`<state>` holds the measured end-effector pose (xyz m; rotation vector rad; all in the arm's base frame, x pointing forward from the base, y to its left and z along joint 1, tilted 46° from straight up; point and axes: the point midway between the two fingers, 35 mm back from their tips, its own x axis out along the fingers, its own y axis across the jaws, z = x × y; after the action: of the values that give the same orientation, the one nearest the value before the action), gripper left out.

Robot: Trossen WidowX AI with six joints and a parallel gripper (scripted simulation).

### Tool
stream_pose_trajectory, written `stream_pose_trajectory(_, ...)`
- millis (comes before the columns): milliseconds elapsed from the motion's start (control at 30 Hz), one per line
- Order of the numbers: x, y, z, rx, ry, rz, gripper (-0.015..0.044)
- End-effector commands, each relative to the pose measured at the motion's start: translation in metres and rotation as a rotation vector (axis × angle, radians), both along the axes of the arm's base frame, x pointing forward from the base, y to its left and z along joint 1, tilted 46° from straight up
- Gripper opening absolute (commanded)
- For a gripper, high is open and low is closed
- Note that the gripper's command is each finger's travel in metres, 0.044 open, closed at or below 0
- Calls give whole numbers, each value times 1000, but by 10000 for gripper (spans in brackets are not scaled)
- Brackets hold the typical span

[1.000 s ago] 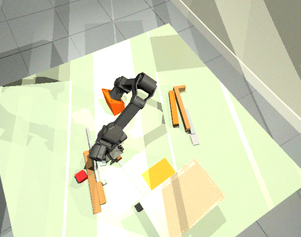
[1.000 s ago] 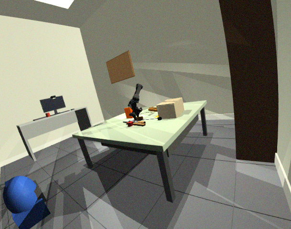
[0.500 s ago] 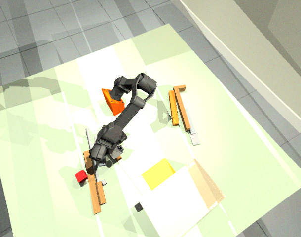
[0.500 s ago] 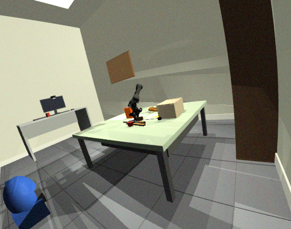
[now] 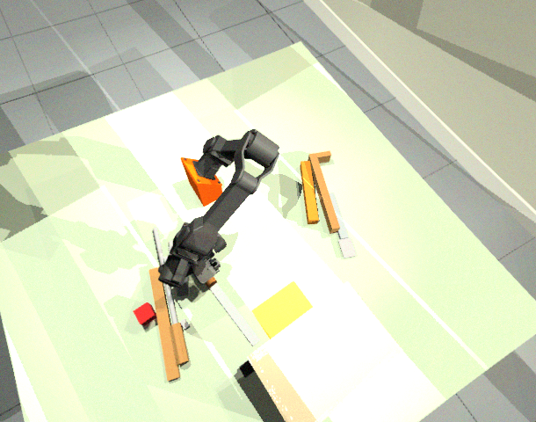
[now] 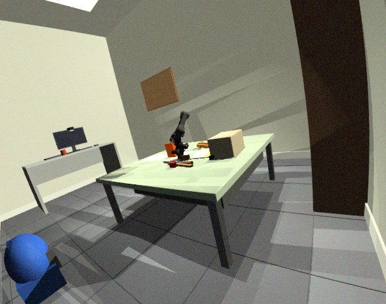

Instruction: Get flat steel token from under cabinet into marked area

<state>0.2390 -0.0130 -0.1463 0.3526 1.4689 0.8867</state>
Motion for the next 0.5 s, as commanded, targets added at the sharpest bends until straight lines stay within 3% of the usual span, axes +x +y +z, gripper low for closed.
stream_pose_trajectory(0,0,0,0,-1,-1,1,110)
stream_pose_trajectory(133,0,0,0,-1,-1,1,5)
stream_pose_trajectory(467,10,3,2,3,-16,18,0)
